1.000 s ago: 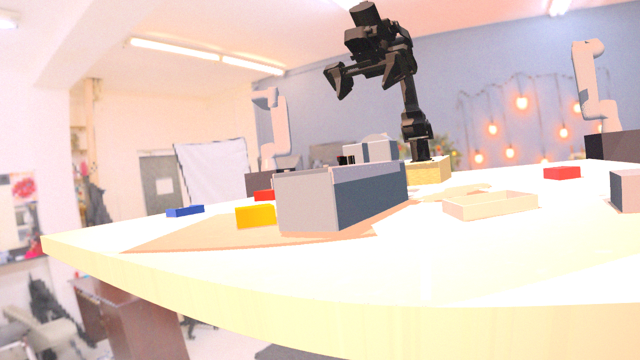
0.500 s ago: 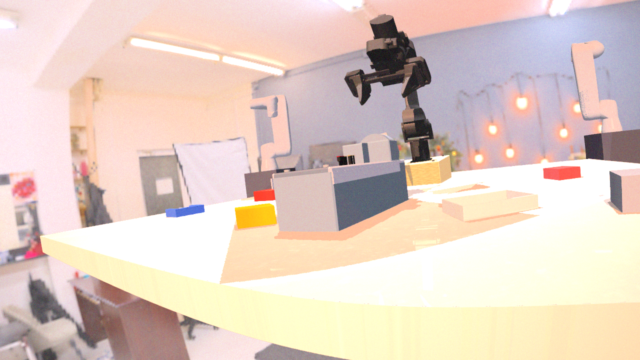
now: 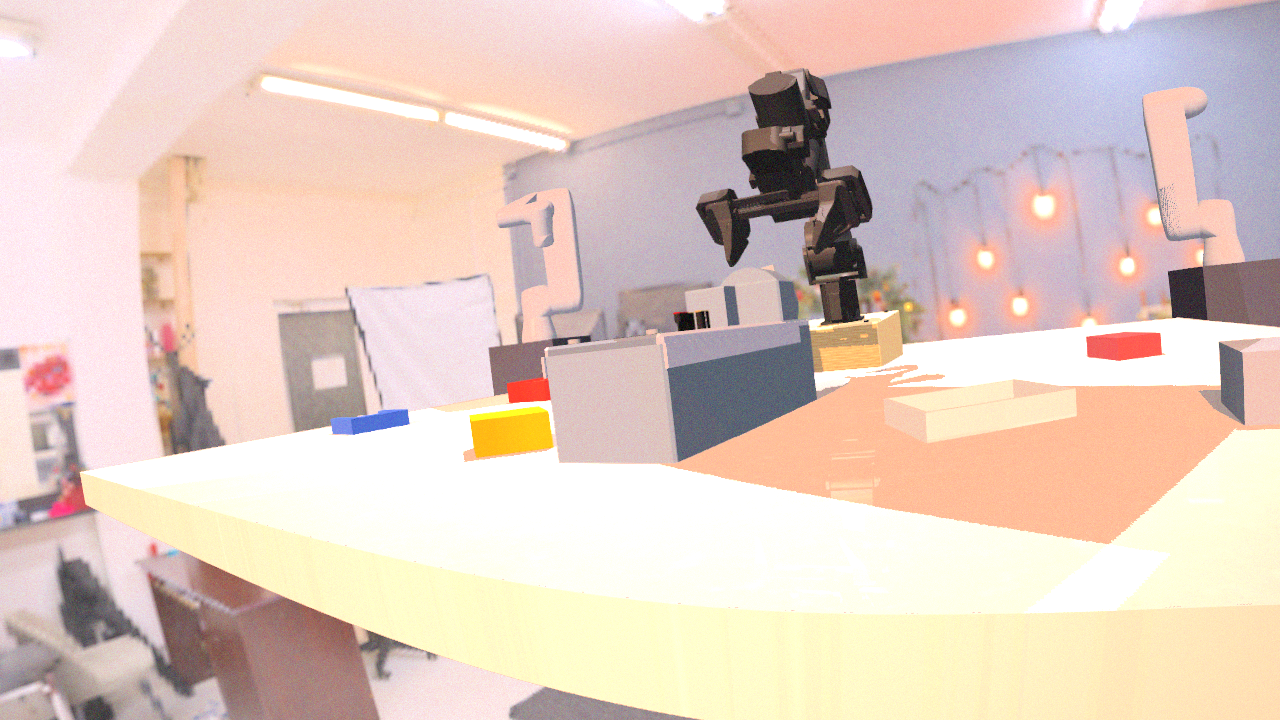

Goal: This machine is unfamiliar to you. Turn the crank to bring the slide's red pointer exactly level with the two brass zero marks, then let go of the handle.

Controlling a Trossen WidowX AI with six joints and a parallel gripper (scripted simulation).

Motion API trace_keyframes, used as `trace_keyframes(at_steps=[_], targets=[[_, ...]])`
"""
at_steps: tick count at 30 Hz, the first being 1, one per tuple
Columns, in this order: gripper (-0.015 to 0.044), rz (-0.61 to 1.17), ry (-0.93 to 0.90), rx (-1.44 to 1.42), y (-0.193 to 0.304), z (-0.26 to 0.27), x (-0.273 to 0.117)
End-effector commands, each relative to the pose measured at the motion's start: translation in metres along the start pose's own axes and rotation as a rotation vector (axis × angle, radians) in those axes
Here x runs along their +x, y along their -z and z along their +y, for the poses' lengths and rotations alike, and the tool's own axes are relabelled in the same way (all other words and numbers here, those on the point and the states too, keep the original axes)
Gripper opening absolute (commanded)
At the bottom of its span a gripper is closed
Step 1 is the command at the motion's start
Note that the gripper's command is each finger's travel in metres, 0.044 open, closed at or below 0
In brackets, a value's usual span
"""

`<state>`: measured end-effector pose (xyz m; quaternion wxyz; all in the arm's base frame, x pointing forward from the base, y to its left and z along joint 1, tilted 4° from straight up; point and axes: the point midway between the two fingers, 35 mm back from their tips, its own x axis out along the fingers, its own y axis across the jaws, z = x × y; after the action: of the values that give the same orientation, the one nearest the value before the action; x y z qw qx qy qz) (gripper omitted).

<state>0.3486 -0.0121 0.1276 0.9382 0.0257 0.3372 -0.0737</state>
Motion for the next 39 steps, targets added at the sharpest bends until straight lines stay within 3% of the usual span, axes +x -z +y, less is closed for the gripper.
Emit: trace_keyframes(at_steps=[1, 39], targets=[[0.0440, 0.007, 0.004, 0.000, 0.017, -0.001, 0.013], [0.0440, 0.009, 0.004, -0.001, 0.068, -0.002, 0.059]])
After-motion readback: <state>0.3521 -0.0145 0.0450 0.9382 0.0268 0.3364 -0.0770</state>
